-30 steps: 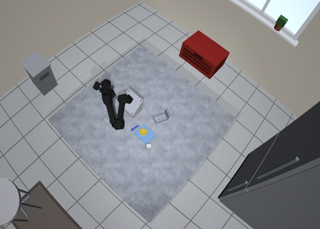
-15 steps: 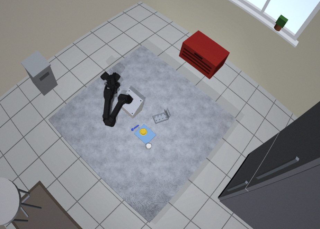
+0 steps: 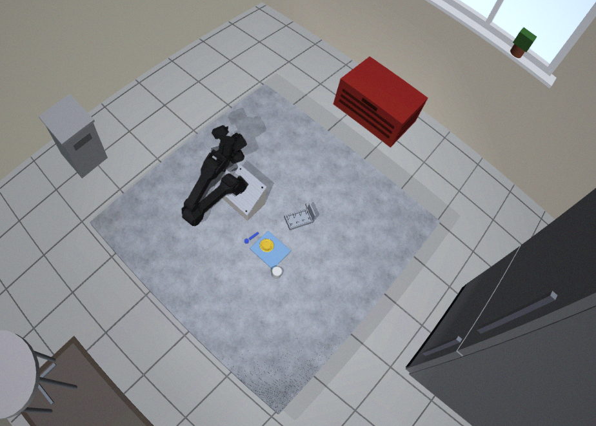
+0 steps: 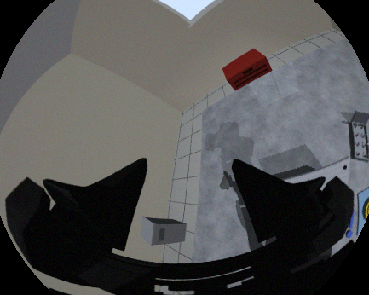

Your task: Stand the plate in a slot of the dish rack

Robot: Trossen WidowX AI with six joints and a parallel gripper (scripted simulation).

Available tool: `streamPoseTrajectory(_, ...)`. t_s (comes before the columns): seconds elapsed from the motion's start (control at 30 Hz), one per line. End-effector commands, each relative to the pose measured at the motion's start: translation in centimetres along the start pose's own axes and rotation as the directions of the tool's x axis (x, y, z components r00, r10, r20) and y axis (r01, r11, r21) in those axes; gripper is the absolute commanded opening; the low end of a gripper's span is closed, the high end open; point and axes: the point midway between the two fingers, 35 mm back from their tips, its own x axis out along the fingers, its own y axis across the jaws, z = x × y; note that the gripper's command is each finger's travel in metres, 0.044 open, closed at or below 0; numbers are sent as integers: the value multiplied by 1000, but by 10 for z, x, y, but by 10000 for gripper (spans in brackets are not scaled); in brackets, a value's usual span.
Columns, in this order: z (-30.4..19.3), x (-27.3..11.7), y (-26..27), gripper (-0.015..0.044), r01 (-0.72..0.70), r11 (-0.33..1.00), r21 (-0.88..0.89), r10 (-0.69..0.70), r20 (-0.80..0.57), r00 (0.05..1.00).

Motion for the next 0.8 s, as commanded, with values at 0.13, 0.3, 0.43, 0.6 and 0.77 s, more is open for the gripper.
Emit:
streamPoseTrajectory(0.13, 60, -11, -33, 400, 103, 991, 81, -115, 171, 978)
streamPoseTrajectory(0.3, 79, -17, -50, 400, 152, 981, 122, -176, 222, 959)
streamPoseTrajectory(0.43, 103, -28, -75, 400, 205, 957, 205, -259, 284, 923)
streamPoseTrajectory(0.6, 128, -45, -111, 400, 266, 910, 317, -370, 337, 865)
streamPoseTrajectory(0.77, 146, -66, -154, 400, 350, 838, 418, -504, 348, 791)
